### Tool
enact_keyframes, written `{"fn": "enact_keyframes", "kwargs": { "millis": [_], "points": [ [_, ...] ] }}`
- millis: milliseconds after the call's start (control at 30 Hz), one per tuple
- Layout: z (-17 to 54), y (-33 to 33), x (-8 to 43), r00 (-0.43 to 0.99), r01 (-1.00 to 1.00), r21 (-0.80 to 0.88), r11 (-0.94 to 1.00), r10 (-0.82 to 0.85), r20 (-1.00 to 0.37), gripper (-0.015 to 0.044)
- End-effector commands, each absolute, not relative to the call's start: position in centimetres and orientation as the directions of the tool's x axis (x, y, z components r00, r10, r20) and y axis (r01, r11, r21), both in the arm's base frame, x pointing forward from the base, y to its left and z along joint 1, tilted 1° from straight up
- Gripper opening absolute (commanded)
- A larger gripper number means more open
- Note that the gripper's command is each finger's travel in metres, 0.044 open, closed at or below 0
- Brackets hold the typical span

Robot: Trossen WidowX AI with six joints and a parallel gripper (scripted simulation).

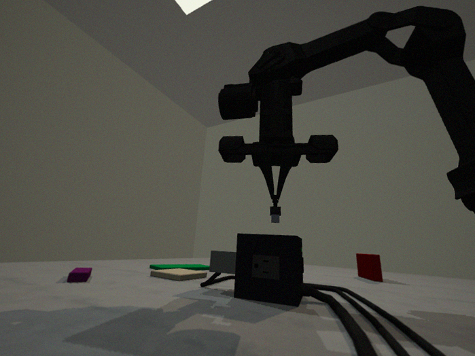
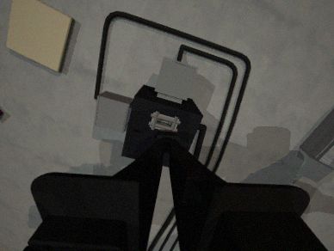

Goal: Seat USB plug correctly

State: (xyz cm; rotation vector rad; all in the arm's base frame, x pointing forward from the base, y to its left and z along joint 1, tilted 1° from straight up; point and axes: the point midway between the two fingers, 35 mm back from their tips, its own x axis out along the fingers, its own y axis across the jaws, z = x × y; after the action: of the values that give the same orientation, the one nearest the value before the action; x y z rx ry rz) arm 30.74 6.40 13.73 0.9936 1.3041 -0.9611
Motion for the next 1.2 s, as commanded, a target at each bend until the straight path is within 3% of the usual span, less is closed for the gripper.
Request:
{"fn": "enact_keyframes", "kwargs": {
  "millis": [0,633,1167],
  "points": [
    [13.71,6.39,30.73,0.038,0.923,0.034,0.384,-0.003,-0.999,0.0000],
    [13.71,6.39,30.74,0.038,0.628,0.021,0.778,-0.003,-0.999,0.0000],
    [13.71,6.39,30.74,0.038,0.258,0.007,0.966,-0.003,-0.999,0.0000]
  ]
}}
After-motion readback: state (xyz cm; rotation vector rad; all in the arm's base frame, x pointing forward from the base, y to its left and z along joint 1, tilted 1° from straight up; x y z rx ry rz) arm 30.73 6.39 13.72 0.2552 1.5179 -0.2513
